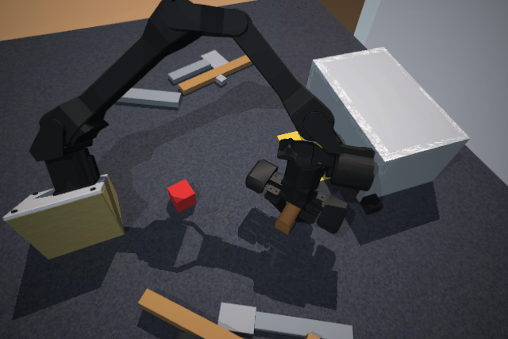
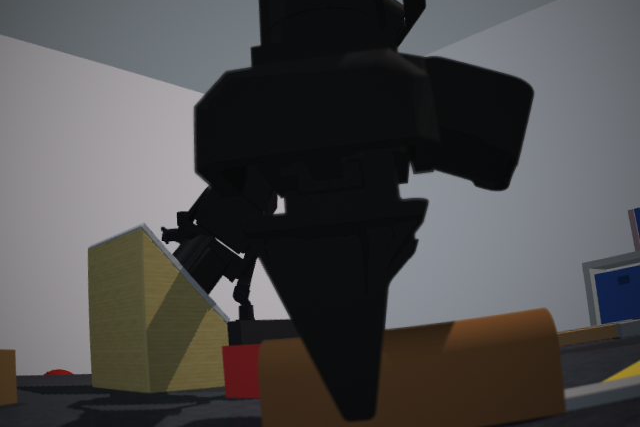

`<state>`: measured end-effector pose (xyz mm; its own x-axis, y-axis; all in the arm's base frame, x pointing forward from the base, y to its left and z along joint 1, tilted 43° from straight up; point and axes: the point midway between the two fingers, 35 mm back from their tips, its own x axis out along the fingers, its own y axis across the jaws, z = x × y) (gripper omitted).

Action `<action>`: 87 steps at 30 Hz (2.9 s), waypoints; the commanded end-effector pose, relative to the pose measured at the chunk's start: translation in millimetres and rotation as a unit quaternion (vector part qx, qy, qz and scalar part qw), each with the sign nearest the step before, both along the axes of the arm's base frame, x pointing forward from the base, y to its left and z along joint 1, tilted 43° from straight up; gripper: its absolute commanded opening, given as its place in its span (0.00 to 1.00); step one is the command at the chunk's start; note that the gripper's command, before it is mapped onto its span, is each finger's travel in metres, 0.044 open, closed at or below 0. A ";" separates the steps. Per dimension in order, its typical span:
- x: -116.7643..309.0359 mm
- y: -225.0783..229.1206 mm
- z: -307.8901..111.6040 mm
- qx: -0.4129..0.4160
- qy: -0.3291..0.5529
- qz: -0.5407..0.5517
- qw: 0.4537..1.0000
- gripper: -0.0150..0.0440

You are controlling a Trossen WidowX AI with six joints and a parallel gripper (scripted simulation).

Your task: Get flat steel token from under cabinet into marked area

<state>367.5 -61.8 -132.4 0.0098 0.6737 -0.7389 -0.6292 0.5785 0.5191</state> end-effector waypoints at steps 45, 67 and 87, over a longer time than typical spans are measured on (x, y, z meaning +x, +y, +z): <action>-45.9 -6.7 -8.0 0.000 0.002 0.003 1.000 0.25; -71.1 -25.6 -23.7 -0.001 0.000 0.003 1.000 0.25; -77.6 -38.6 -4.9 -0.002 0.005 0.000 1.000 0.25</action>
